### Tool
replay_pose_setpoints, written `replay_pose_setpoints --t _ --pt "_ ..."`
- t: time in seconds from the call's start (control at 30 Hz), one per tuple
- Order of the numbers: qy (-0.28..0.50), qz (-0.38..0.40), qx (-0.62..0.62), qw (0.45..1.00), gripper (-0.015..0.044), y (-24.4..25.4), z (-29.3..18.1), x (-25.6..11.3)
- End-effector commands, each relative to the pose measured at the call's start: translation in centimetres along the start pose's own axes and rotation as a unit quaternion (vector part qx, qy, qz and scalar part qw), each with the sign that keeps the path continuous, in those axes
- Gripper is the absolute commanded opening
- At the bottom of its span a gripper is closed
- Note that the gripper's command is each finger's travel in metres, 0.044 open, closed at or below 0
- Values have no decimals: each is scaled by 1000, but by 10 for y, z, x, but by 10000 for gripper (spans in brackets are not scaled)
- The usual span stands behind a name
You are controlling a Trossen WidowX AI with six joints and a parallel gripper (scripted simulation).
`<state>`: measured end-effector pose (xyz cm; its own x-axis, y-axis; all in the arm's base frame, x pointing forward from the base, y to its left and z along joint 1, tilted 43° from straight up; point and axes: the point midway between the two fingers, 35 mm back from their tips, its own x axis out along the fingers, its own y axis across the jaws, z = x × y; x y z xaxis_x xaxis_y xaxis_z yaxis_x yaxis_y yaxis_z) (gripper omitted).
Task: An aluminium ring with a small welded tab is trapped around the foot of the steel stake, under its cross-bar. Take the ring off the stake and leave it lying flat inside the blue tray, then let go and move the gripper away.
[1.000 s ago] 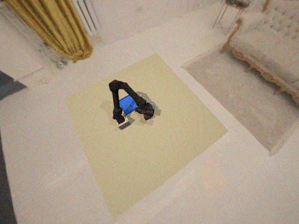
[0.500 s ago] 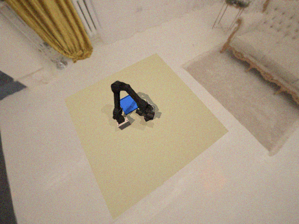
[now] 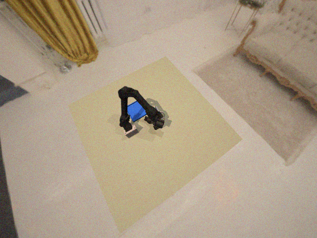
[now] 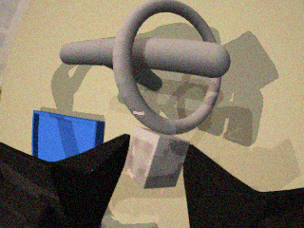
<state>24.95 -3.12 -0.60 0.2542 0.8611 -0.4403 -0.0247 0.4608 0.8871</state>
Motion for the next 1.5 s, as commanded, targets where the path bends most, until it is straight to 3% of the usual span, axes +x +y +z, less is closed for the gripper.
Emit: replay_pose_setpoints --t 0.0,1.47 --pt "0 -2 -4 1000 0 -3 3 -4" --pt "0 -3 -4 1000 0 -24 6 -17"
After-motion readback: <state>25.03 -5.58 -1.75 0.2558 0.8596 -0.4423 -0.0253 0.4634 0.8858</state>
